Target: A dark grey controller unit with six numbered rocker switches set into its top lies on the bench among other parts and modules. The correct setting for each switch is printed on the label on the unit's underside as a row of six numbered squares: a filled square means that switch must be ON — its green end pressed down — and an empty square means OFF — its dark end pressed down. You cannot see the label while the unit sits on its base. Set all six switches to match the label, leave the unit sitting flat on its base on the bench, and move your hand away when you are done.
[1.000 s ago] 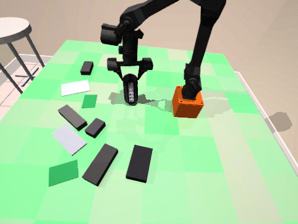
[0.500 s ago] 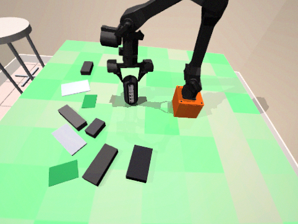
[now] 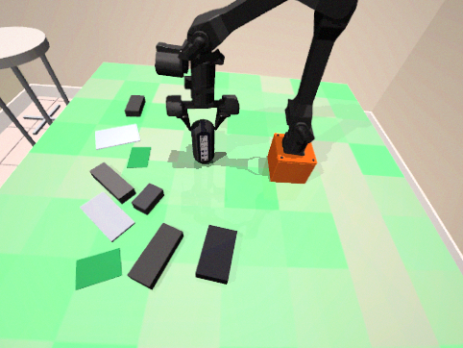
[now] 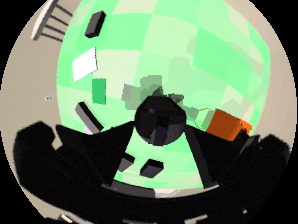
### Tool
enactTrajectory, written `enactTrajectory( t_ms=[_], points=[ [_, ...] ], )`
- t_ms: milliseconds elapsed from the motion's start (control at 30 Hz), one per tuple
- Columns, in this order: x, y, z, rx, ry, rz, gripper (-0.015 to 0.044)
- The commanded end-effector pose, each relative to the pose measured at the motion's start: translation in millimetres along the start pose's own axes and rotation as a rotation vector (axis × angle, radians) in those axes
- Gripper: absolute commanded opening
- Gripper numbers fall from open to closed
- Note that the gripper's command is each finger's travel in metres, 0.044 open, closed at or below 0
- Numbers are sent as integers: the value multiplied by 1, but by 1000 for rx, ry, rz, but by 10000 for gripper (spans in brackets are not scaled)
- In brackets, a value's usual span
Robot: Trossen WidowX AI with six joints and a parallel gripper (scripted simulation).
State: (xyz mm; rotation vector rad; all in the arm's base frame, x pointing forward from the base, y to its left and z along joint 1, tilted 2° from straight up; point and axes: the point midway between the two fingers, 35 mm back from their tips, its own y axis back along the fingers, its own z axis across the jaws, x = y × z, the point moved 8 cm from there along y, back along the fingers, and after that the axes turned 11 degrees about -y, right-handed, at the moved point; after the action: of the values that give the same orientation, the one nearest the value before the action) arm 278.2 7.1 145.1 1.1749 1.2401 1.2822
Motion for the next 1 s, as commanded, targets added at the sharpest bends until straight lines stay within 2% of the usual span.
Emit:
enactTrajectory(
  t_ms=[0, 967],
  points=[
    [5, -3, -2, 6, -3, 8, 338],
    [28, -7, -6, 7, -3, 10, 338]
  ],
)
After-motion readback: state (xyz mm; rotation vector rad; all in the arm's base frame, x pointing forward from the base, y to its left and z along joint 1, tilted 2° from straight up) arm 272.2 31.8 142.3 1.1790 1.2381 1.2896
